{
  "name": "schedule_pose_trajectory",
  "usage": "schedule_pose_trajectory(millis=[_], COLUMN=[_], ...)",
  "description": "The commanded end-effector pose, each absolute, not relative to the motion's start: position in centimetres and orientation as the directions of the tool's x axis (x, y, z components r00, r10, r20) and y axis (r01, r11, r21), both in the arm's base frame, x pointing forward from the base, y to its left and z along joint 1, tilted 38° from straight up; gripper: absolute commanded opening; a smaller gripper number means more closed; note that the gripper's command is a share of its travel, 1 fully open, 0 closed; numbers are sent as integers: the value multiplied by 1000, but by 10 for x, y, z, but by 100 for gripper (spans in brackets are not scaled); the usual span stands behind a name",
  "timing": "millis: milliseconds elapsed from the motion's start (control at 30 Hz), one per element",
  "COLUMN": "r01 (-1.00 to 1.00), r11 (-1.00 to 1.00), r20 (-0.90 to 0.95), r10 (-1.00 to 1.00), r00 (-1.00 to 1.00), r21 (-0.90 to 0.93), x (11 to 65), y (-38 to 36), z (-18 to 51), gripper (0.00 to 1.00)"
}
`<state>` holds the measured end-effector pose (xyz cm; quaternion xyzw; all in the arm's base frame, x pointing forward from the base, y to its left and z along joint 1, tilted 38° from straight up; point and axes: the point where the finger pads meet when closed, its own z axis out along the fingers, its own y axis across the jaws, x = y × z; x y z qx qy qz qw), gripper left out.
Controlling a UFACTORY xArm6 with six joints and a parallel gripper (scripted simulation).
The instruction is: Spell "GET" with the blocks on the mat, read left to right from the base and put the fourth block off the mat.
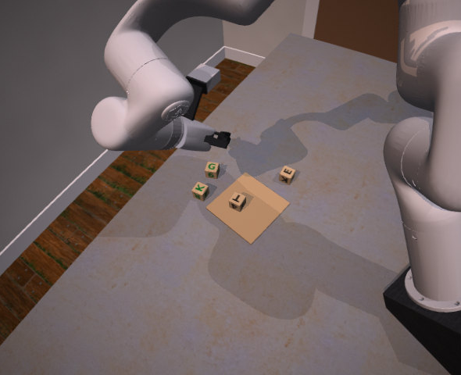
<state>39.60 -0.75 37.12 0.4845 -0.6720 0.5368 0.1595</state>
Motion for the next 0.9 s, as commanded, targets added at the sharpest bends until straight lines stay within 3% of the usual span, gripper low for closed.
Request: schedule_pose_trajectory(millis=[0, 133, 233, 300, 467, 867], r01=[-821, -821, -821, -822, -822, -822], r11=[-45, -44, -44, -43, -43, -43], r20=[733, 732, 732, 732, 732, 732], r10=[-481, -482, -482, -483, -483, -483], r00=[-481, -481, -481, -481, -480, -480], r21=[-569, -569, -569, -568, -568, -567], x=[392, 338, 338, 300, 270, 253], y=[-9, -37, -37, -59, -77, -89], z=[372, 355, 355, 334, 311, 294], gripper=[100, 100, 100, 100, 100, 100])
